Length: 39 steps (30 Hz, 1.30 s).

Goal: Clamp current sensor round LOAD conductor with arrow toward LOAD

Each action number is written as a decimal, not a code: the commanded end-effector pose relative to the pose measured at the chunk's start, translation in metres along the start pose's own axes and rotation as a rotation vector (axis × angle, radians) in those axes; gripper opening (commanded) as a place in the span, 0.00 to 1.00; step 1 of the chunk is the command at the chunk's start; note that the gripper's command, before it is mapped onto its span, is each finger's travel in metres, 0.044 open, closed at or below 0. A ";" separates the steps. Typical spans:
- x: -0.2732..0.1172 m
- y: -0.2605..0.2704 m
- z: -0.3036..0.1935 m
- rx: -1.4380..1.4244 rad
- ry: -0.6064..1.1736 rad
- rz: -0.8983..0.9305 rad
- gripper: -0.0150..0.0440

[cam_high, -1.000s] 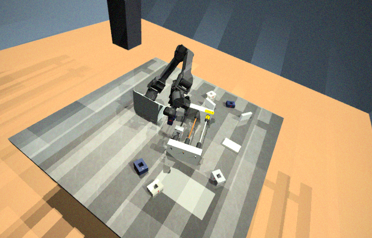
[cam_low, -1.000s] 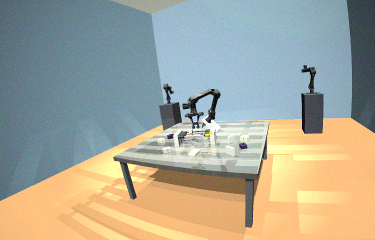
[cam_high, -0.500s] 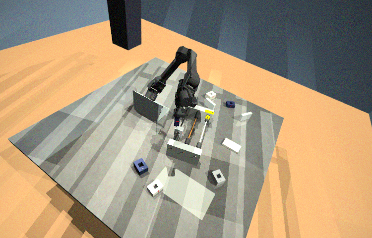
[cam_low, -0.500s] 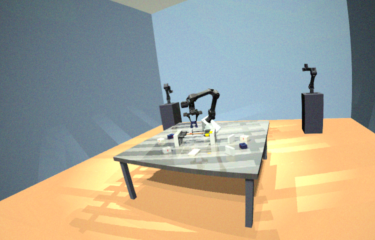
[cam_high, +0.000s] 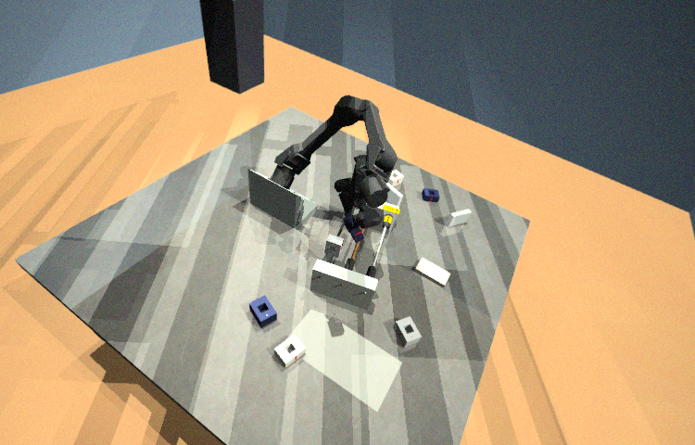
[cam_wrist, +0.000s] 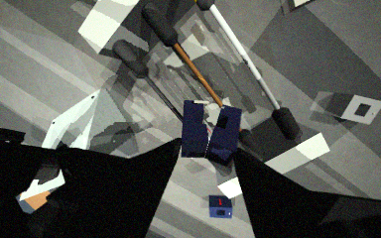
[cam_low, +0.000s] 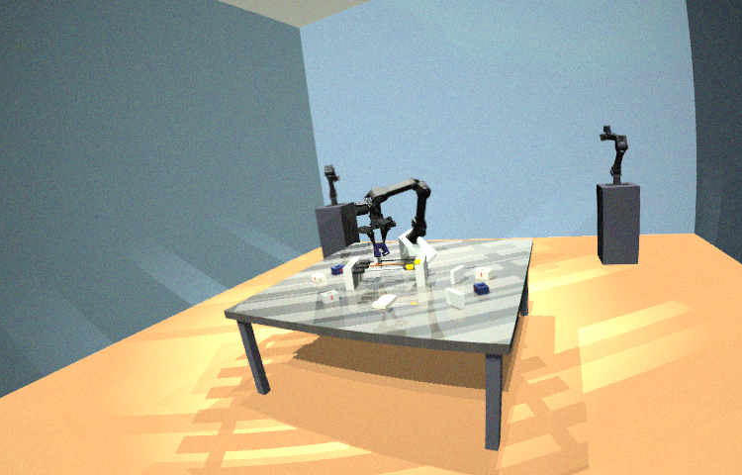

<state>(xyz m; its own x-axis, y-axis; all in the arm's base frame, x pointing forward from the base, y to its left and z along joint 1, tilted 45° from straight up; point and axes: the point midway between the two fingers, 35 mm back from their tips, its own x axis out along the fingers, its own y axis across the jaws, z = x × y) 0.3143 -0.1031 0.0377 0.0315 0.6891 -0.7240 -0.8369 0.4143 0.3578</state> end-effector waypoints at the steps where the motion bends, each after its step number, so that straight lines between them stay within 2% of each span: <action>1: 0.000 -0.011 0.012 -0.119 -0.004 -0.002 0.25; 22: 0.017 -0.057 0.086 -0.795 -0.022 -0.001 0.25; 39: 0.038 -0.059 0.089 -0.817 -0.023 -0.001 0.25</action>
<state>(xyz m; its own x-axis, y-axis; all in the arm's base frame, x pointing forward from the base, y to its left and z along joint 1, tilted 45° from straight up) 0.4135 -0.0509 0.0433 0.0321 0.7027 -0.7107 -0.9697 -0.1503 -0.1924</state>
